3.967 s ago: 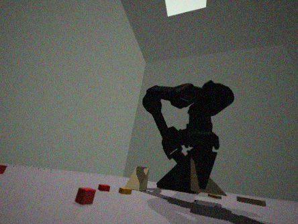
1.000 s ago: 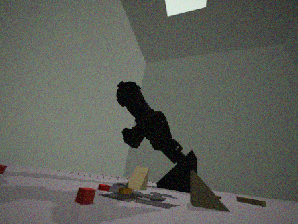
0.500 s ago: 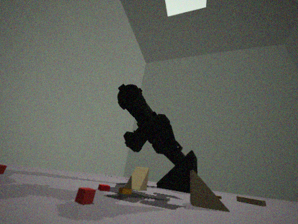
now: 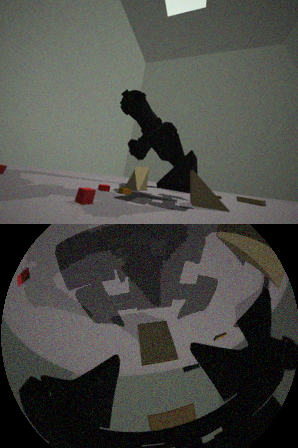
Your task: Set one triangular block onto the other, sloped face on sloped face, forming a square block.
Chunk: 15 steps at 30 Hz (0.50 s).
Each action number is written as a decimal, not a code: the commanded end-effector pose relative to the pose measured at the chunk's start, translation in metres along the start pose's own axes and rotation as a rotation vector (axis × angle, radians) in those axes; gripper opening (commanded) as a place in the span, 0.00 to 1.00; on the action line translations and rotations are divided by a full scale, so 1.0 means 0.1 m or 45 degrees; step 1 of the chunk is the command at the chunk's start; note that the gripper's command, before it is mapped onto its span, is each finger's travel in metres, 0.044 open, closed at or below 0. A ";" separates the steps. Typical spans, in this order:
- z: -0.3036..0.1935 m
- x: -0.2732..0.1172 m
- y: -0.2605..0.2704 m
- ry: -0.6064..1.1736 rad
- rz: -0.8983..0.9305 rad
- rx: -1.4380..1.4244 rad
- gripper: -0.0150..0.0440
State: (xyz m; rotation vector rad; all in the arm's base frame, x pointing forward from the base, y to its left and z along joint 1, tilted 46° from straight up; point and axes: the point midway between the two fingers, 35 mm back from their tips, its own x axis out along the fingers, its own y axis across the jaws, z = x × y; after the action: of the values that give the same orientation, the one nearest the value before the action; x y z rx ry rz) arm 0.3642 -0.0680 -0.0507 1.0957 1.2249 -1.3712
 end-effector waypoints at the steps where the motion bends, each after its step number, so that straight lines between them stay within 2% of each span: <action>1: -0.01 0.09 -0.01 0.006 -0.006 -0.005 1.00; 15: -0.01 0.32 -0.02 0.005 -0.006 -0.005 1.00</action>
State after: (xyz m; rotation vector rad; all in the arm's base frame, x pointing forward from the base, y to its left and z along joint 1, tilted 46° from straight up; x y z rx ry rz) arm 0.3606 -0.0699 -0.0748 1.0961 1.2258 -1.3711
